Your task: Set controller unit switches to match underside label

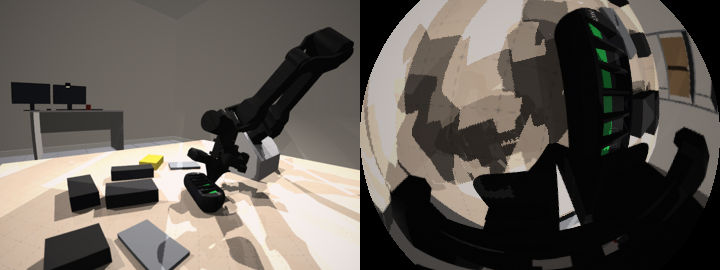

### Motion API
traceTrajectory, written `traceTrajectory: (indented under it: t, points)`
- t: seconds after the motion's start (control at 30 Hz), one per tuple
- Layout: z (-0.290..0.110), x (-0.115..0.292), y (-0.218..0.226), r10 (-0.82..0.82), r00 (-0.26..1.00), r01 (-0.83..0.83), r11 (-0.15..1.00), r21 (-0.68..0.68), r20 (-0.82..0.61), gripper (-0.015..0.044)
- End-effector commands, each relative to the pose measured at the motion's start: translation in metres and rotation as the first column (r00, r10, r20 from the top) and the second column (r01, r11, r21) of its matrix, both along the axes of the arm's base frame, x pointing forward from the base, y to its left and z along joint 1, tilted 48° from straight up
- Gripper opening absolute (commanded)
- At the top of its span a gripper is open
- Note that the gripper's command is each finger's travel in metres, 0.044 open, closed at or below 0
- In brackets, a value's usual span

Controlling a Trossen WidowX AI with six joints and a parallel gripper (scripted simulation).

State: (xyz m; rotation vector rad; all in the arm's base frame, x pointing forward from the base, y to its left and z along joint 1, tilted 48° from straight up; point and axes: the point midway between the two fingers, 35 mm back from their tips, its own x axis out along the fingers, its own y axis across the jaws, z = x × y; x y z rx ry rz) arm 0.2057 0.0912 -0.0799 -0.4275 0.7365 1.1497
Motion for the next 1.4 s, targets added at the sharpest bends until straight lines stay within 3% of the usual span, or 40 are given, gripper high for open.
traceTrajectory:
  t: [0.0, 1.37]
  points:
    - [-0.001, 0.002, -0.001, -0.003, 1.000, 0.003, 1.000, -0.002, -0.002, 0.0000]
    - [-0.009, 0.034, -0.006, -0.003, 1.000, 0.003, 1.000, -0.003, 0.000, 0.0000]
